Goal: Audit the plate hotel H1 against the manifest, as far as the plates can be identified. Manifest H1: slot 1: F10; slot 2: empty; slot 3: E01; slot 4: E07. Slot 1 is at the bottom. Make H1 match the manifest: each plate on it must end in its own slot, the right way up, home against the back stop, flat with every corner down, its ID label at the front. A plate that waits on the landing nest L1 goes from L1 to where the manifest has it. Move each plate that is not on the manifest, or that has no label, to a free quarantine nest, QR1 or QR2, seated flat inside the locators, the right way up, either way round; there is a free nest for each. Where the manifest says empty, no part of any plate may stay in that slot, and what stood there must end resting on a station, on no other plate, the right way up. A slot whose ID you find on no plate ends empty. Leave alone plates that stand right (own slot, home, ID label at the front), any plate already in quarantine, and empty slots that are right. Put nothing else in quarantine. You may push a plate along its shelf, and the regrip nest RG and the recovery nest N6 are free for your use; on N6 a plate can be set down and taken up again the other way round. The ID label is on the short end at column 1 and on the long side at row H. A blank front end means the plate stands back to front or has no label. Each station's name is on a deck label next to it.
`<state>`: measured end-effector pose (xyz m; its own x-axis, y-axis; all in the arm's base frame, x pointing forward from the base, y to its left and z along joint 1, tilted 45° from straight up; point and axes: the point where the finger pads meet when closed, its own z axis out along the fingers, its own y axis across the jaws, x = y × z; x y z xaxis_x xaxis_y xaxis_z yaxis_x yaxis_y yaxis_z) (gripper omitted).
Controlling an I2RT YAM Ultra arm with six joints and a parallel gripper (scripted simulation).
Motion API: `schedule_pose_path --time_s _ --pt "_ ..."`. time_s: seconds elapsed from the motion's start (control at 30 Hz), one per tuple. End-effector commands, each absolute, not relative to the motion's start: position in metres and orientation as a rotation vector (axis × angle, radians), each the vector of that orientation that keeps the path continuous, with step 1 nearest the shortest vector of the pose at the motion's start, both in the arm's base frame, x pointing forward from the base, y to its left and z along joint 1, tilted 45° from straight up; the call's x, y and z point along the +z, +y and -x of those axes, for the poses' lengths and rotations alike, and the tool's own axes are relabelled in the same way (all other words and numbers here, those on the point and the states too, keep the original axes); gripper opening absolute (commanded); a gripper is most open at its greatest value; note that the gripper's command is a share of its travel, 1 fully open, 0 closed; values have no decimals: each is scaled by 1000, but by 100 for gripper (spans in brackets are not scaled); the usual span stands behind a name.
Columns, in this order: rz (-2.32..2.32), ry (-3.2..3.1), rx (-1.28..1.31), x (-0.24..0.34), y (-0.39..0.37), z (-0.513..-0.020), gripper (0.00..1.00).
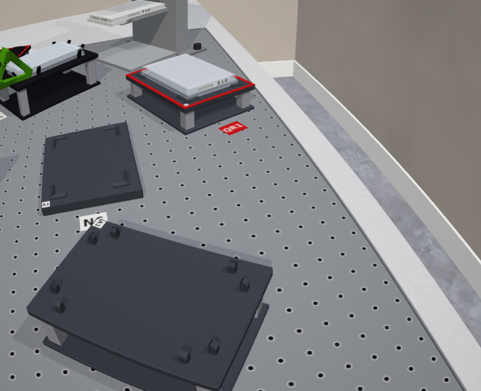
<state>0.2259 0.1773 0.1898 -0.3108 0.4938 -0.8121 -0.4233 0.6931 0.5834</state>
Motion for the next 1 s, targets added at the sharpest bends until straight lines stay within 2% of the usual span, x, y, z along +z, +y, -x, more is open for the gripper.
schedule_pose_path --time_s 0.0,0.2,0.23,0.97 --pt "-62 1648 911 191 177 -227 93" --pt "-62 1648 911 191 177 -227 93" --pt "-62 1648 911 191 177 -227 100" --pt "-62 1648 911 198 170 -224 100"
